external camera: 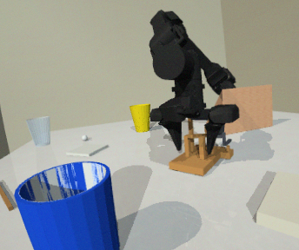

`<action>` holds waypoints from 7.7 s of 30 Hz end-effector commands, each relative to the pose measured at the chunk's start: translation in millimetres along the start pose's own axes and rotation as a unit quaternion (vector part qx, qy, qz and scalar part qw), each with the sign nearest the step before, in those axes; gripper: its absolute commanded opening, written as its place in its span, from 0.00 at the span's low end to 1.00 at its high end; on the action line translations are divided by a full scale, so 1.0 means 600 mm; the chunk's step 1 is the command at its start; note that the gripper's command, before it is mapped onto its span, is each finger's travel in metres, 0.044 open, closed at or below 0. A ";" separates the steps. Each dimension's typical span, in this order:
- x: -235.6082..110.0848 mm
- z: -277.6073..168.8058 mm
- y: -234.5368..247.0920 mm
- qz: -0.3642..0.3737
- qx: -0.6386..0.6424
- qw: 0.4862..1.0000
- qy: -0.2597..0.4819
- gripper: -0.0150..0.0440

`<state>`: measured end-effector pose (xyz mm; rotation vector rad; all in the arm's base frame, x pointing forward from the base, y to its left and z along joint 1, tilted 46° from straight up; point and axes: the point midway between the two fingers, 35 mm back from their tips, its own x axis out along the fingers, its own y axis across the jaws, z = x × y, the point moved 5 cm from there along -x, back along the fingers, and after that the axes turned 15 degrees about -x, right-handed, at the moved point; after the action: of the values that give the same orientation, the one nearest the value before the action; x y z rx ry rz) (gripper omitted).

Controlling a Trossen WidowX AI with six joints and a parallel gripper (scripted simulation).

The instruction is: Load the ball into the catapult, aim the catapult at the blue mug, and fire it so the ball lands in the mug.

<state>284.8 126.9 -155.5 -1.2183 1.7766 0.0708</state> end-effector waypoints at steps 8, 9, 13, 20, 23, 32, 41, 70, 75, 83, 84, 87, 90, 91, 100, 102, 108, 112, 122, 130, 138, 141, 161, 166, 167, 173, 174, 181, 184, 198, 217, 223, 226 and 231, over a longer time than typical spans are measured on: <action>0.000 0.000 0.000 0.000 0.000 1.000 0.000 0.48; 0.000 0.000 0.000 0.000 0.000 1.000 0.000 0.47; -0.019 0.002 0.000 0.000 0.000 1.000 -0.001 0.35; -0.082 0.001 -0.001 0.000 -0.001 1.000 0.001 0.25; -0.078 0.001 -0.001 0.000 -0.001 1.000 0.001 0.25; -0.053 0.001 -0.002 0.000 -0.002 1.000 0.001 0.25; -0.029 0.001 -0.002 -0.001 -0.002 1.000 0.002 0.25; -0.003 0.000 -0.001 0.001 0.001 1.000 0.002 0.74; -0.042 0.005 -0.002 0.001 0.001 1.000 0.001 0.97; -0.144 0.007 -0.001 -0.001 -0.003 1.000 -0.005 1.00; -0.144 0.007 -0.001 -0.001 -0.003 1.000 -0.005 1.00; -0.148 0.005 0.000 -0.001 -0.004 1.000 -0.003 1.00; -0.163 -0.002 0.003 0.000 -0.004 1.000 0.002 1.00; -0.159 -0.002 0.002 0.000 -0.004 1.000 0.002 1.00; -0.084 -0.003 0.002 0.000 -0.004 1.000 0.002 1.00; -0.083 -0.003 0.002 0.000 -0.004 1.000 0.002 1.00; -0.067 -0.002 0.001 0.000 -0.004 1.000 0.002 1.00; -0.056 -0.002 0.001 0.000 -0.004 1.000 0.002 1.00; -0.029 -0.002 0.001 -0.001 -0.004 1.000 0.002 1.00; -0.007 -0.003 0.001 -0.001 -0.004 1.000 0.003 1.00; 0.005 -0.004 0.001 -0.001 -0.004 1.000 0.003 1.00; 0.000 -0.002 0.002 0.000 0.000 1.000 0.000 0.96; -0.066 0.000 0.001 0.000 -0.001 1.000 -0.001 0.26; -0.082 0.000 0.000 0.000 -0.001 1.000 0.001 0.25; -0.082 0.000 0.000 0.000 -0.001 1.000 0.001 0.25; -0.067 0.001 0.000 0.000 -0.002 1.000 0.001 0.25; -0.064 0.001 -0.001 0.000 -0.002 1.000 0.001 0.25; -0.045 0.001 -0.001 0.000 -0.002 1.000 0.001 0.25; -0.037 0.001 -0.001 -0.001 -0.002 1.000 0.001 0.25; 0.001 -0.002 -0.002 -0.001 -0.002 1.000 0.003 0.25; -0.003 -0.001 -0.001 0.001 0.001 1.000 0.002 0.79; -0.101 0.007 -0.002 0.002 0.000 1.000 0.000 1.00; -0.167 0.002 0.000 0.002 0.000 1.000 0.000 1.00; -0.144 0.006 0.000 -0.001 -0.003 1.000 -0.005 1.00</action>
<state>295.6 200.8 -85.6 -1.2103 1.7277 0.0914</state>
